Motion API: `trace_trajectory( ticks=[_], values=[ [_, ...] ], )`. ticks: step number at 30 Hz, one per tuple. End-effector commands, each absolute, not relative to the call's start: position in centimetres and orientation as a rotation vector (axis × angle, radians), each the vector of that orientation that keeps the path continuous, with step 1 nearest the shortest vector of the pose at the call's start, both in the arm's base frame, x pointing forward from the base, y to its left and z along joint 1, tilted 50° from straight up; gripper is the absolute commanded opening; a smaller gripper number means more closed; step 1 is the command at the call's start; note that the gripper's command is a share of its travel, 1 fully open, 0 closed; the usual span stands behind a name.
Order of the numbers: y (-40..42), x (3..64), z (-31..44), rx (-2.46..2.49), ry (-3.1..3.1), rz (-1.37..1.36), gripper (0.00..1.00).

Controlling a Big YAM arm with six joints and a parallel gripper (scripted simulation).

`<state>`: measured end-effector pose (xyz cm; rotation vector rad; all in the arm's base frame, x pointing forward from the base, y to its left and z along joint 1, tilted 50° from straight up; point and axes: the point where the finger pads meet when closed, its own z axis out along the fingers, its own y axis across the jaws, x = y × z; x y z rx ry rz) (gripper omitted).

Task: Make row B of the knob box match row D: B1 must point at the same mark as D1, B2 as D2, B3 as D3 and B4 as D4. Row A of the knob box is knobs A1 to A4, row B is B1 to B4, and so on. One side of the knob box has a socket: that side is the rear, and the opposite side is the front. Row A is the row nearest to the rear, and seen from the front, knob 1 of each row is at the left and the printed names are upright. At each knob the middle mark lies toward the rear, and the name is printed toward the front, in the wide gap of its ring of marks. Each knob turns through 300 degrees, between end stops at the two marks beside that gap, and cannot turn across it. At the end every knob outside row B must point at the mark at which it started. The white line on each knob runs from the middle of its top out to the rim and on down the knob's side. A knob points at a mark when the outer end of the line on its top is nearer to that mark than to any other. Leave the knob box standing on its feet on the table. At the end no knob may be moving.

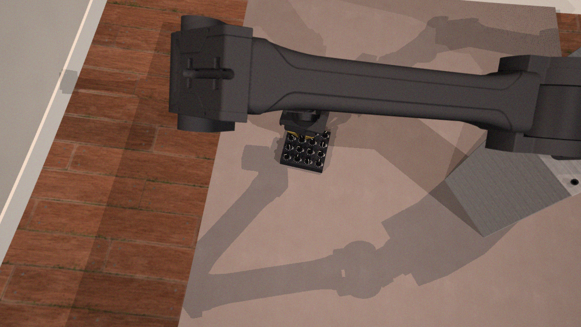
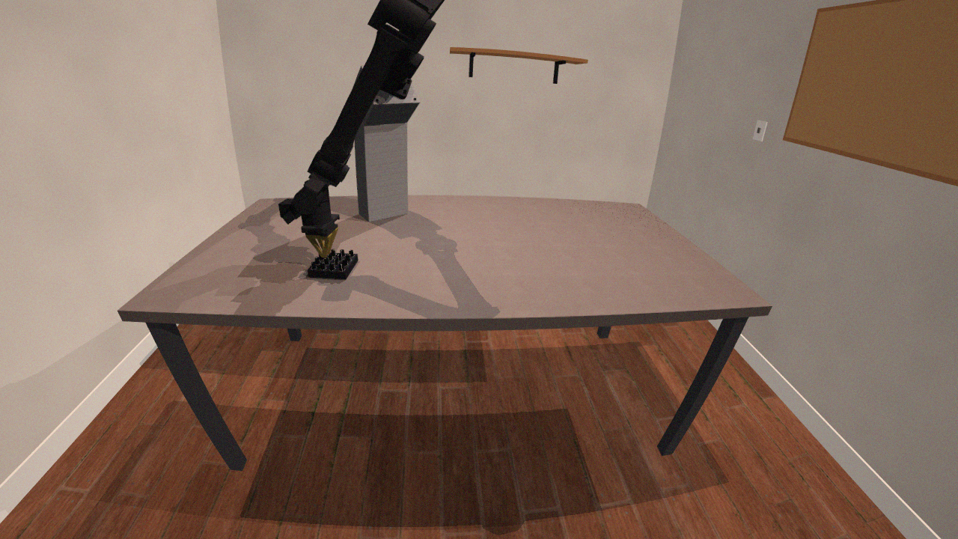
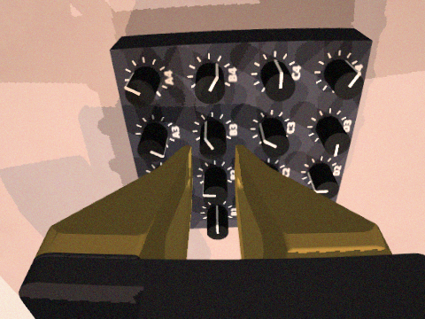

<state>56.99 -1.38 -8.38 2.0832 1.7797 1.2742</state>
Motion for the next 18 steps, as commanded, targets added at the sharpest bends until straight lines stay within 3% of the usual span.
trace_trajectory(
  ticks=[1, 18],
  values=[
    [-1.0, 57.2, -8.8, 2.087, 1.778, 1.275, 0.18],
    [-0.7, 57.3, -7.2, 2.067, 1.769, 1.289, 0.18]
  ],
)
